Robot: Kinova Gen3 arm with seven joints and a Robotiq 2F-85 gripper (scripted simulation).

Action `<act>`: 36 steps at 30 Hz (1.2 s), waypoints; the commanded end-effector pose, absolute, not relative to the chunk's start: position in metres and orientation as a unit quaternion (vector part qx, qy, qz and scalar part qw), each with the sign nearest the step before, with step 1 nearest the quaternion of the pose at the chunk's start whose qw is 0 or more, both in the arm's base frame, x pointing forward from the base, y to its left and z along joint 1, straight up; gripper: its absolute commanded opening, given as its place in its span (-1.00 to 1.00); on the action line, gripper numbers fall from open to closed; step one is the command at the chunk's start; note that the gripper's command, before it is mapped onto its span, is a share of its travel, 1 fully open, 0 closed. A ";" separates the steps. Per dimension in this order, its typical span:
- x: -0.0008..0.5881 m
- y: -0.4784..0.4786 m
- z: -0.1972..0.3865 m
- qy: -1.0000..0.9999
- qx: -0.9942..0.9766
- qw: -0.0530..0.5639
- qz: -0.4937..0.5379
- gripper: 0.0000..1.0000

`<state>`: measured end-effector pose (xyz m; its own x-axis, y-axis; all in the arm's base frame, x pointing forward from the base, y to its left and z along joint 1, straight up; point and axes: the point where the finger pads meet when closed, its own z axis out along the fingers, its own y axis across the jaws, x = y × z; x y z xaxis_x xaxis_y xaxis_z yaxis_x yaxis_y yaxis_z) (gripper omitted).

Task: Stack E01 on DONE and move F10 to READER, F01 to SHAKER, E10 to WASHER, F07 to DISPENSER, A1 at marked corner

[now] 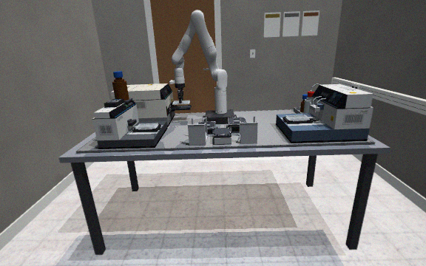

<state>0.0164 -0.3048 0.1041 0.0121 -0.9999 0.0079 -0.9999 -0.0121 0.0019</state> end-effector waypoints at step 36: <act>0.017 -0.305 0.086 -0.703 0.711 0.004 0.002 0.88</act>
<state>0.0168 -0.3051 0.0858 0.0137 -0.9999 0.0084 -0.9999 -0.0137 0.0016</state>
